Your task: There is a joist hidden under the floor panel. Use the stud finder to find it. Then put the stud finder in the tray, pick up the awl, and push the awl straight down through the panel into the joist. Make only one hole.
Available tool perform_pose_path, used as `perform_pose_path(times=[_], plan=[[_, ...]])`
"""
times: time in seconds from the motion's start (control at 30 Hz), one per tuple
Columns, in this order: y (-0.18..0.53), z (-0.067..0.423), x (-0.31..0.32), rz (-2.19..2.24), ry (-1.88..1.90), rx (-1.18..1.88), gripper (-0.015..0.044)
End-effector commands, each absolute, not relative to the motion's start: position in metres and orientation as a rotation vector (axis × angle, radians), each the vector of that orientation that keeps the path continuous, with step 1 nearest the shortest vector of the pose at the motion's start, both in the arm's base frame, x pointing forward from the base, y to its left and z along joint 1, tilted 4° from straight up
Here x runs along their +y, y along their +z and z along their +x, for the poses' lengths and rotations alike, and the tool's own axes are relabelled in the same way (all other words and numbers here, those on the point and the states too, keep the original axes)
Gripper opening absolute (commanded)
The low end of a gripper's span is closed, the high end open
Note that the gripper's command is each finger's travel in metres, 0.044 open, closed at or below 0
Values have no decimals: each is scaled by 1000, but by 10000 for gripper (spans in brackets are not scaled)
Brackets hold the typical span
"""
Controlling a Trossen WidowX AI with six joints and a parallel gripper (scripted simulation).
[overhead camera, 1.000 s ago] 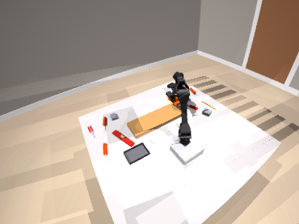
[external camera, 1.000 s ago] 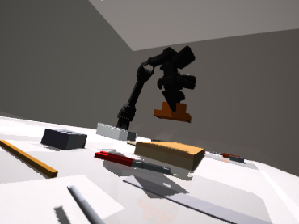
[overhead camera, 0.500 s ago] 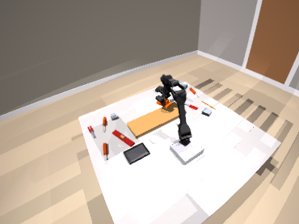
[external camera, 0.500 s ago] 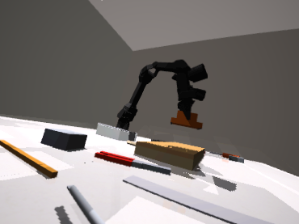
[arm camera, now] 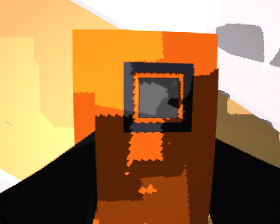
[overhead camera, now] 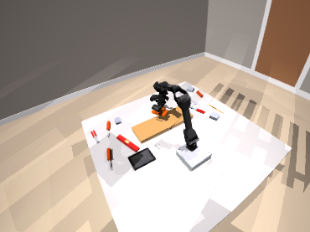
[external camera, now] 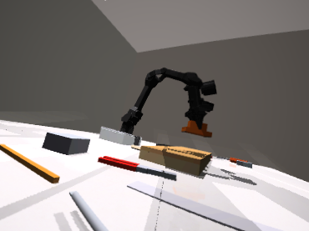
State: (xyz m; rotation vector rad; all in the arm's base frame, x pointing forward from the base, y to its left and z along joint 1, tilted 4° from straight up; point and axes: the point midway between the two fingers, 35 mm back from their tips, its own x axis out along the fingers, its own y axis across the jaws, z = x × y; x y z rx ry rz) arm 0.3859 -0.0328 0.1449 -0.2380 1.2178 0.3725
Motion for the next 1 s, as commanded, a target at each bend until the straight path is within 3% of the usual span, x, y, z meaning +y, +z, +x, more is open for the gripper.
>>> perform_pose_path(times=[0.0, 0.97], plan=[[149, 386, -9, -277, 412, 1199, 0], [146, 330, 169, -576, 800, 1109, 0]])
